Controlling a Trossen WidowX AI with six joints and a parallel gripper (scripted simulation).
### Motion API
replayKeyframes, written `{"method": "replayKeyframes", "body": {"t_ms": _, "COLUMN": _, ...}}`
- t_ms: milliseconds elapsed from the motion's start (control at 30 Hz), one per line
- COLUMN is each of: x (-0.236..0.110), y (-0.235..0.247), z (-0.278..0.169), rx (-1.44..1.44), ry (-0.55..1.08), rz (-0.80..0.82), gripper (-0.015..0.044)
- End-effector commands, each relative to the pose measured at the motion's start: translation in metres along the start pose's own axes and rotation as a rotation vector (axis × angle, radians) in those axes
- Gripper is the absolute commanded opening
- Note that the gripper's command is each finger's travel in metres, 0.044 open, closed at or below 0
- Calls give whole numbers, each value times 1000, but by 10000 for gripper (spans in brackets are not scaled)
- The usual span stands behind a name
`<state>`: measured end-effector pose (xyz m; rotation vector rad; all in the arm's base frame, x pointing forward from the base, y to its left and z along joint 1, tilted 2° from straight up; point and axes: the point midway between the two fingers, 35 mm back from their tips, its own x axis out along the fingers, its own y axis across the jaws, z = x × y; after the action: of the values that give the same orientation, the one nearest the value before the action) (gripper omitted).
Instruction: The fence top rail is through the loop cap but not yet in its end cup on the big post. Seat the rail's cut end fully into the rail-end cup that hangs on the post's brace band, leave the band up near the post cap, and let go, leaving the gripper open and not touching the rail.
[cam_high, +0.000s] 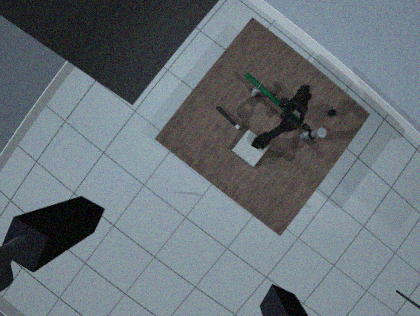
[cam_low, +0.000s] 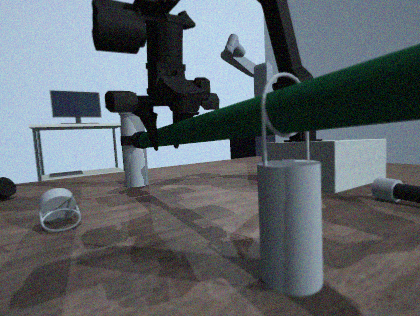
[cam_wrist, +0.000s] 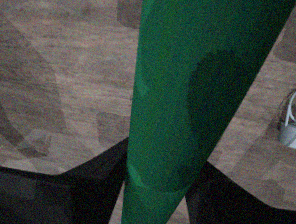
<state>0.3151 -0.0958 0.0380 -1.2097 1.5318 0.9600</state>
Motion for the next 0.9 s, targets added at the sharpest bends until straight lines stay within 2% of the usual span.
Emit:
{"method": "replayKeyframes", "body": {"t_ms": 0, "x": -5, "y": -6, "z": -3, "rx": 6, "ry": 2, "rz": -14, "gripper": 0}}
{"method": "replayKeyframes", "body": {"t_ms": 867, "x": 4, "y": -3, "z": -22, "rx": -5, "ry": 1, "rz": 1, "gripper": 0}}
